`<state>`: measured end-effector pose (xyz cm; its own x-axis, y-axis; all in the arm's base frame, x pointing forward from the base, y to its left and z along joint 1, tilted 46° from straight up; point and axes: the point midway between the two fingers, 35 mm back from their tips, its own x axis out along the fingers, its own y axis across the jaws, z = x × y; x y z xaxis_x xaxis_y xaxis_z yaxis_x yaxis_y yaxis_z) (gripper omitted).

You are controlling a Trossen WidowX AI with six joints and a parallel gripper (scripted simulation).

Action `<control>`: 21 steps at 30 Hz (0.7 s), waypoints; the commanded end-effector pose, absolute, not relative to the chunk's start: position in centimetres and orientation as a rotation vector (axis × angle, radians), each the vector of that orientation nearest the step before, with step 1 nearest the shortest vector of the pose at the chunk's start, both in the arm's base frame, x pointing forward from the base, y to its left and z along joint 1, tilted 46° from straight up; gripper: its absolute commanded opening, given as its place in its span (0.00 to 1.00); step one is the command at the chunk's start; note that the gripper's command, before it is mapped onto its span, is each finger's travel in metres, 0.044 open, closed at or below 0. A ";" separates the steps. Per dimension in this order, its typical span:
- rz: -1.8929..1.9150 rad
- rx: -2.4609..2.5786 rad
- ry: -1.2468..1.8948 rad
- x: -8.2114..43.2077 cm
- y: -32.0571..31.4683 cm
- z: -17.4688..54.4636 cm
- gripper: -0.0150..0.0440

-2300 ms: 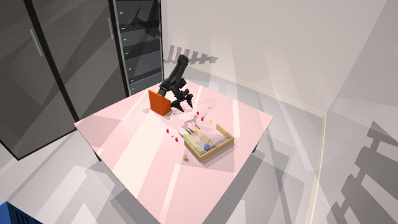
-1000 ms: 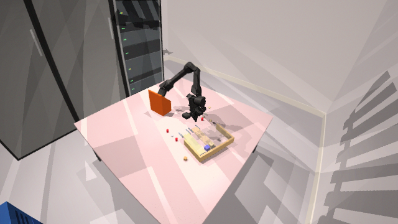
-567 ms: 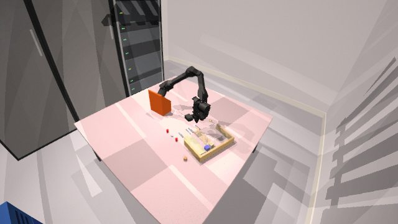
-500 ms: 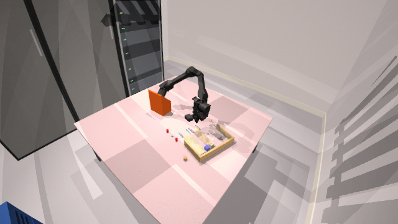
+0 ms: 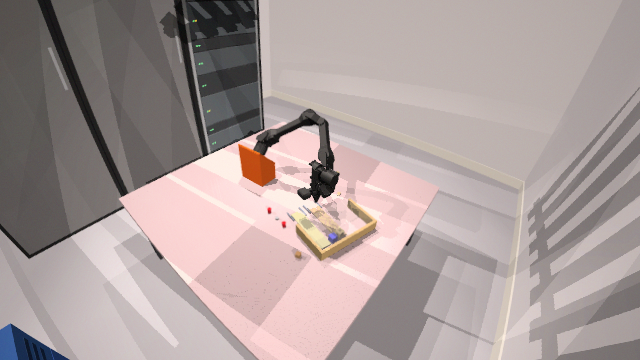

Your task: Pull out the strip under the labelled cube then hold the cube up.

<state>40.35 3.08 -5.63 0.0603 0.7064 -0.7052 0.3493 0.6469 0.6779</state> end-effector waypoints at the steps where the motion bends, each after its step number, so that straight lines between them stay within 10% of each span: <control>1: 0.332 0.915 1.551 40.3 3.6 -6.3 0.25; 21: 0.335 0.917 1.551 40.4 5.9 -8.7 0.25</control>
